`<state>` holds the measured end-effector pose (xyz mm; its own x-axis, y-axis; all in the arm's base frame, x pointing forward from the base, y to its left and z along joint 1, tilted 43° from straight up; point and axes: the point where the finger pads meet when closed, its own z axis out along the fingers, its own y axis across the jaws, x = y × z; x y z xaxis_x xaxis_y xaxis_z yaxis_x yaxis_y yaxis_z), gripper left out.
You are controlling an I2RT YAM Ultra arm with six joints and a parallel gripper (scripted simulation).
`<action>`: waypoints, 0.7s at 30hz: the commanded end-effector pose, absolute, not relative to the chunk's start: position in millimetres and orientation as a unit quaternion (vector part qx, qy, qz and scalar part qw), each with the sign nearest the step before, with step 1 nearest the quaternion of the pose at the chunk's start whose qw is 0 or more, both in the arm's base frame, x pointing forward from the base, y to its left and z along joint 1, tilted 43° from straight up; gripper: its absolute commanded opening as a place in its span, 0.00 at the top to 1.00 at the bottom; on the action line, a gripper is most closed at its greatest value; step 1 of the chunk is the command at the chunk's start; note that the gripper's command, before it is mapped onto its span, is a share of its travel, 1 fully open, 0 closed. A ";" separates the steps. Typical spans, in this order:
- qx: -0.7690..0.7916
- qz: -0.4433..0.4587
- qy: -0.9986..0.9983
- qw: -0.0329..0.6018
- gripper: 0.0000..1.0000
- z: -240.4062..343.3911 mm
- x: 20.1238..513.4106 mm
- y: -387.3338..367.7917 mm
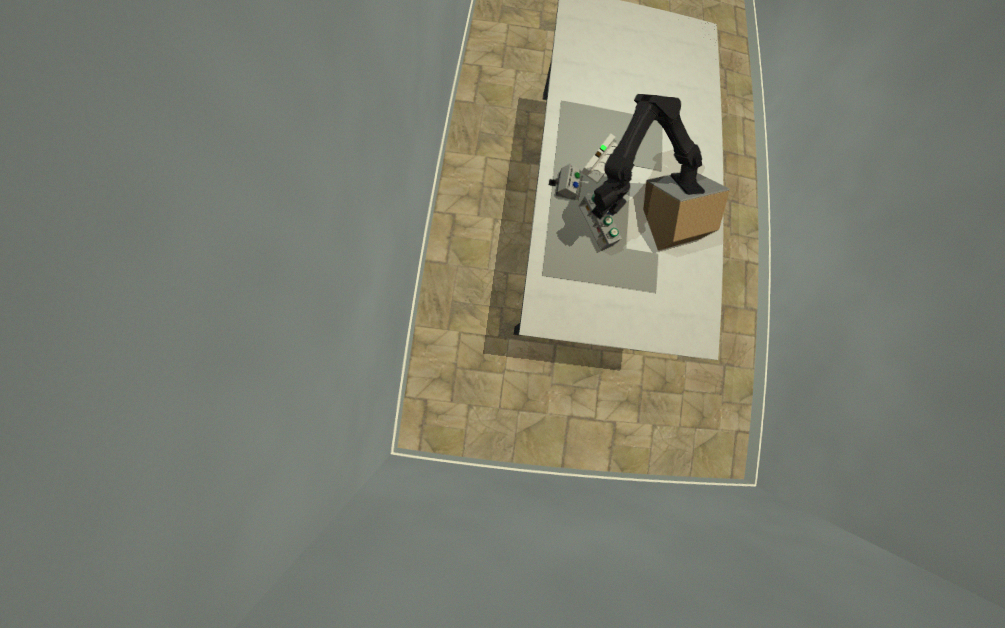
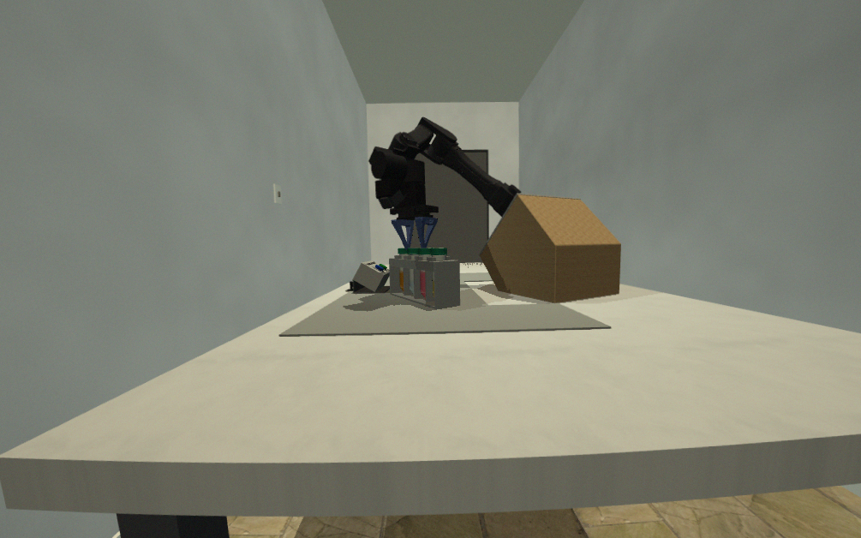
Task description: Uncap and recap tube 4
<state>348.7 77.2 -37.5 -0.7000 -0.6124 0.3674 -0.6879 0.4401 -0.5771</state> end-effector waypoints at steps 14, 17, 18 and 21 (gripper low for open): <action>0.395 0.365 -0.842 0.037 0.51 -39.0 354.0 85.9; 0.394 0.366 -0.842 0.044 0.51 -40.3 350.0 78.9; 0.394 0.366 -0.842 0.044 0.51 -40.3 350.0 78.9; 0.399 0.366 -0.839 0.045 0.51 -43.0 348.4 81.1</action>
